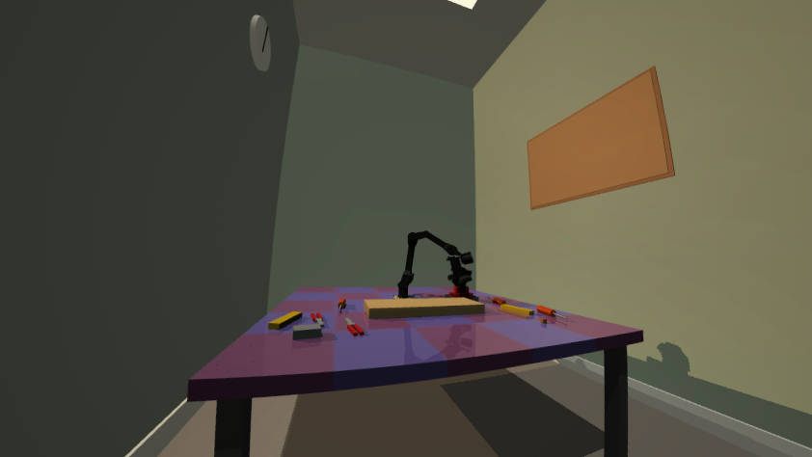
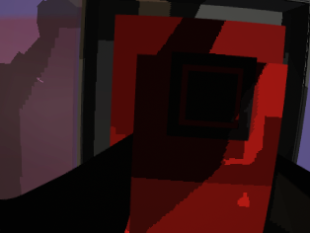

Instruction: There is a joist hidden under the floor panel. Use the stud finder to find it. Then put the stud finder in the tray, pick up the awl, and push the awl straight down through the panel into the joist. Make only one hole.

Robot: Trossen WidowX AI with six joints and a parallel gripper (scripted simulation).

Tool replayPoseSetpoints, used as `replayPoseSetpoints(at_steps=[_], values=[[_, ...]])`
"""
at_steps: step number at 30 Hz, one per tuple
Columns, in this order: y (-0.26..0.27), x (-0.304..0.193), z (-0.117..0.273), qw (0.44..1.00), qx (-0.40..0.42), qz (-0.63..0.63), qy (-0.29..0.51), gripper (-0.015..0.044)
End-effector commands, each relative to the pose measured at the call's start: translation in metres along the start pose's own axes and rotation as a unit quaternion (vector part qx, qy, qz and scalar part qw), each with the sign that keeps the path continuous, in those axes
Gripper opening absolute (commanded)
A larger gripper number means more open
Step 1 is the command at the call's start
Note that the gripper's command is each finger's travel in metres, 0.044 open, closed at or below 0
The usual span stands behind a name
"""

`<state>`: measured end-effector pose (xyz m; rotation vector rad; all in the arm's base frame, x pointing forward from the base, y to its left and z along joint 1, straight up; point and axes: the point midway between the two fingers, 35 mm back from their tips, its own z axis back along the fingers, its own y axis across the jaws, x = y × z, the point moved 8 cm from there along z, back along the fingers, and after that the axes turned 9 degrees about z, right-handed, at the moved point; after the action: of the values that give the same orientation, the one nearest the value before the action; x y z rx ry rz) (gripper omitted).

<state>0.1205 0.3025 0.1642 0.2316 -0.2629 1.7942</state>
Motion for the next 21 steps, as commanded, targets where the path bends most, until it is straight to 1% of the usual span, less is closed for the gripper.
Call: replayPoseSetpoints(at_steps=[1,12,21], values=[[0.000,-0.002,-0.006,1.000,-0.001,-0.001,0.001,0.0000],[0.001,-0.005,-0.016,1.000,-0.001,-0.001,0.001,0.0000],[0.001,-0.005,-0.015,1.000,0.001,0.000,0.001,0.0236]])
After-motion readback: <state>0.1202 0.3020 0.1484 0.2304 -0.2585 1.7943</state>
